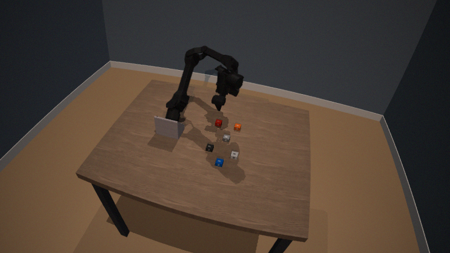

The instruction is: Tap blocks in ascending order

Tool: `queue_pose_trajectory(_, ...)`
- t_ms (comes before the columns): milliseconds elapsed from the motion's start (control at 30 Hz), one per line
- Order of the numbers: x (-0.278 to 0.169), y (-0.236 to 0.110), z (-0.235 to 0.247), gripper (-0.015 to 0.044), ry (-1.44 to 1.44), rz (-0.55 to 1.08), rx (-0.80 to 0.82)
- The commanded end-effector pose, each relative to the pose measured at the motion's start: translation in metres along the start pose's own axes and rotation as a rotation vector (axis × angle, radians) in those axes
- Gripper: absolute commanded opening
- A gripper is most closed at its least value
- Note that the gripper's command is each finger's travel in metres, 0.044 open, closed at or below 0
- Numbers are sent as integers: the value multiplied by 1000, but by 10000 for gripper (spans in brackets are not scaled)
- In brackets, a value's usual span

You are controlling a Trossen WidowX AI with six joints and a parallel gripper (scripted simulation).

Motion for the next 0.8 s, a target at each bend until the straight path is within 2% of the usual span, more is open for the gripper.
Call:
queue_pose_trajectory(0,-10,2,4,400,15,4,7)
queue_pose_trajectory(600,-10,2,4,400,15,4,7)
queue_pose_trajectory(767,32,-3,12,400,13,-3,3)
Point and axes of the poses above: the point midway between the two fingers, 35 mm back from their tips, its own y axis out along the fingers, its own z axis across the jaws, x = y × z, the point moved 7 cm from there along -y, back along the fingers, and after that the axes turned 14 degrees about y, right-handed, at the moved point
